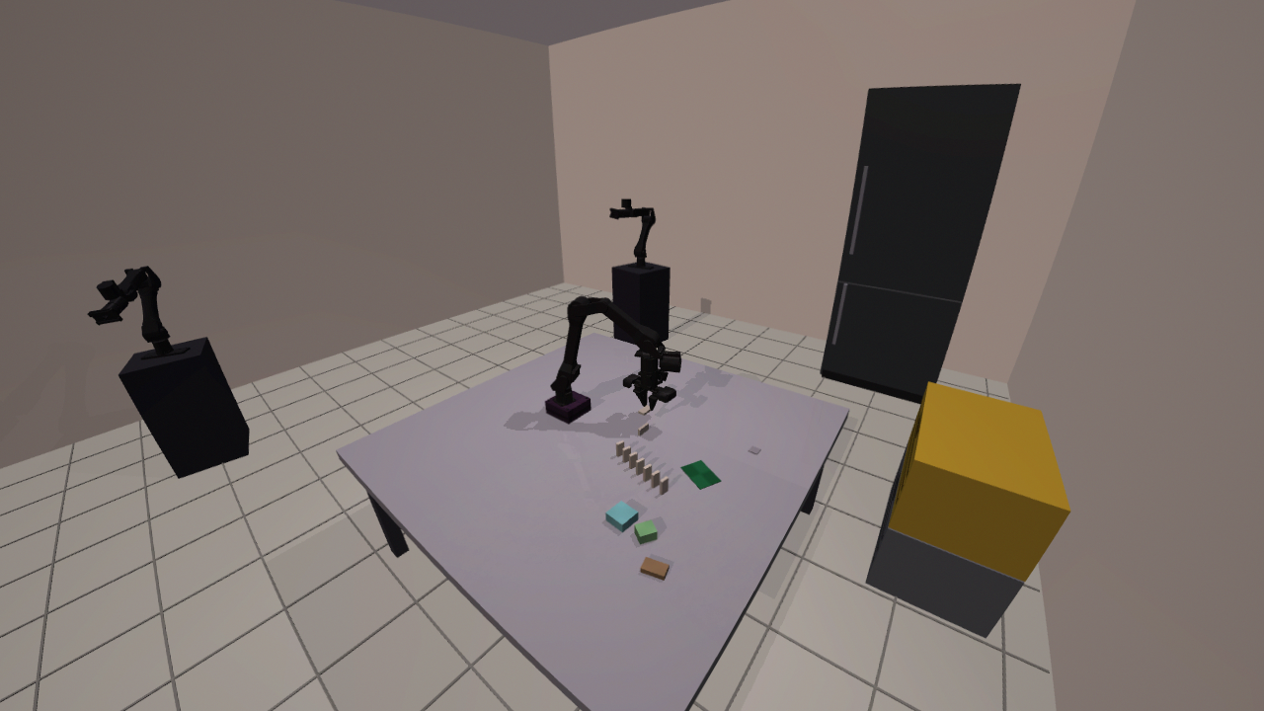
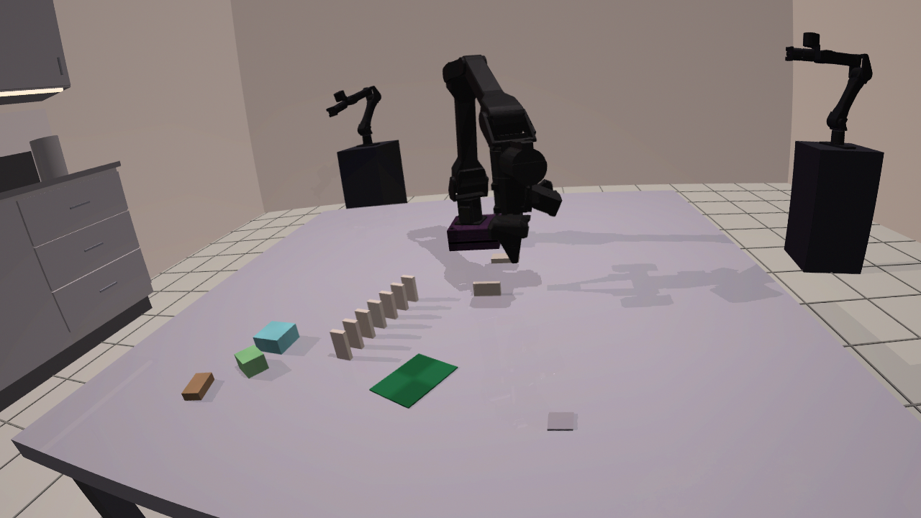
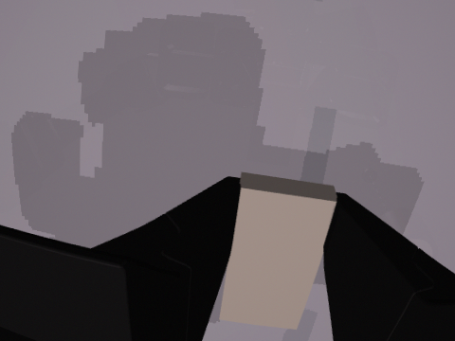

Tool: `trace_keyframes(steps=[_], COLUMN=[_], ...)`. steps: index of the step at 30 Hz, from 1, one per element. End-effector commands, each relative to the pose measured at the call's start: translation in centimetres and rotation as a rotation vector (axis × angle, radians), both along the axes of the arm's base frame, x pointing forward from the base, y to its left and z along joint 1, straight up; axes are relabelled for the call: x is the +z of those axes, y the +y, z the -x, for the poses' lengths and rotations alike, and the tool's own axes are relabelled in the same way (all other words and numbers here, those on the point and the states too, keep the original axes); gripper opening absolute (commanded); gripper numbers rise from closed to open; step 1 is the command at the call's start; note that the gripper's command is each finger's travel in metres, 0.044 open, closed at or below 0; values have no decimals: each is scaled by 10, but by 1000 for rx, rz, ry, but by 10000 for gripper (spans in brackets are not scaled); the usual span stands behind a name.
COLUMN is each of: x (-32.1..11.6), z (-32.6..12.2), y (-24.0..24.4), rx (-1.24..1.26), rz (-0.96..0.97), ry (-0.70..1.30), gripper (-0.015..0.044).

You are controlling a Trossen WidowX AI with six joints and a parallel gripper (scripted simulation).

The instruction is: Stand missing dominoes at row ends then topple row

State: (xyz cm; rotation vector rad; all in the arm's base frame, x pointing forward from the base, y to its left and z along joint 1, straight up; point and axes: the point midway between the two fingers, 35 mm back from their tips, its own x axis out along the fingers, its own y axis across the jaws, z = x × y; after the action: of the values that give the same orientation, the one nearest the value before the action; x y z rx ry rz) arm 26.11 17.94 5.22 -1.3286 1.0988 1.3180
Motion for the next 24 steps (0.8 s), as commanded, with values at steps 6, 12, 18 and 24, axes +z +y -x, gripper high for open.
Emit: trace_keyframes(steps=[6, 12, 18, 24], x=[31, 31, 31, 31], z=[5, 33, 68, 102], y=[10, 48, 83, 107], rx=[-52, -481, -923, -1293], rz=[-7, -20, -31, -38], ry=[-3, 9, 23, 35], gripper=[107, 107, 107, 107])
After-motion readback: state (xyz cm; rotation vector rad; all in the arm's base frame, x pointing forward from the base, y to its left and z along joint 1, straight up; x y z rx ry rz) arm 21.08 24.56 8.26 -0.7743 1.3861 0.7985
